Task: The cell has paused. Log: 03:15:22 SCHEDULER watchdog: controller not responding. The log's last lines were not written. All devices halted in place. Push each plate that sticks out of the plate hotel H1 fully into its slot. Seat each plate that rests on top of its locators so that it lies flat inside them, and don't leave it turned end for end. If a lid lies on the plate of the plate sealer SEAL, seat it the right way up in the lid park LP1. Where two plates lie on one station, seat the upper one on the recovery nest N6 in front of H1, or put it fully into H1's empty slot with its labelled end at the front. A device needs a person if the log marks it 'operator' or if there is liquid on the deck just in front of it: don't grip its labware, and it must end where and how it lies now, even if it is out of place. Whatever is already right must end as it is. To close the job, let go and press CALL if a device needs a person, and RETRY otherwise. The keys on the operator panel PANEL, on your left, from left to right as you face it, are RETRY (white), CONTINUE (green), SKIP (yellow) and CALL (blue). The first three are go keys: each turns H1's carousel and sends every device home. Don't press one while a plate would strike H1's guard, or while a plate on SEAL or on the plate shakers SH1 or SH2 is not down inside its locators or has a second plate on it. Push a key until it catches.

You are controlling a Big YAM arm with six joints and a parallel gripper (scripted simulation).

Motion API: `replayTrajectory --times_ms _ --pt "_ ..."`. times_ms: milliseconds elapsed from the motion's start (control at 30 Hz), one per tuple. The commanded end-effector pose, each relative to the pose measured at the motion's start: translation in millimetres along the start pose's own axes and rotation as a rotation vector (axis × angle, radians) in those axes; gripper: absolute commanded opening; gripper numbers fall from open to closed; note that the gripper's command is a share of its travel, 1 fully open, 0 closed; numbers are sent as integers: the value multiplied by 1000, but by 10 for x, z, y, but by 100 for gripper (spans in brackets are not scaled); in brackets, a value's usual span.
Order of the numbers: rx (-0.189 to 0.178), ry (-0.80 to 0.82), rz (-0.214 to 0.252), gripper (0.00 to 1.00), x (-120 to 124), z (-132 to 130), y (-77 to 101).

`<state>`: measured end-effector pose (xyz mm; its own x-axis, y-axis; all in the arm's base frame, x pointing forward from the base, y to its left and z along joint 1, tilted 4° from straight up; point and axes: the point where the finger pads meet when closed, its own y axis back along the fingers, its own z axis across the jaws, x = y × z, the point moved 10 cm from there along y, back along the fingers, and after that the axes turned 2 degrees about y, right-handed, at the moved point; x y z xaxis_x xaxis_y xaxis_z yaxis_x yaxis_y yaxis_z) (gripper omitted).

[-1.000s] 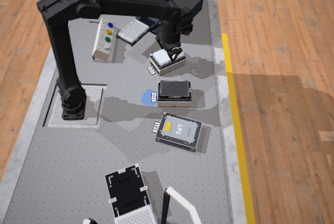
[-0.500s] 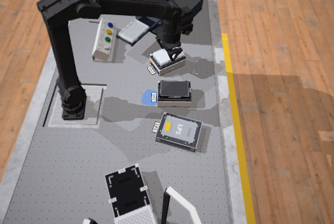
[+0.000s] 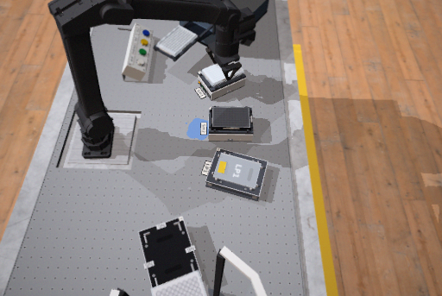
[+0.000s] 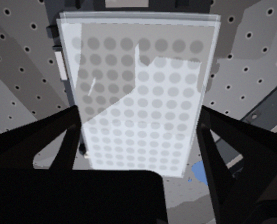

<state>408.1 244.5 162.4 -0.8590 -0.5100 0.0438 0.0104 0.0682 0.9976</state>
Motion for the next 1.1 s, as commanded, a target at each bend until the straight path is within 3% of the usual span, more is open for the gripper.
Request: replayTrajectory --times_ms 0,1067 --pt "1 -3 -56 82 -130 -73 276" --pt "1 -4 -65 82 -152 -56 378"
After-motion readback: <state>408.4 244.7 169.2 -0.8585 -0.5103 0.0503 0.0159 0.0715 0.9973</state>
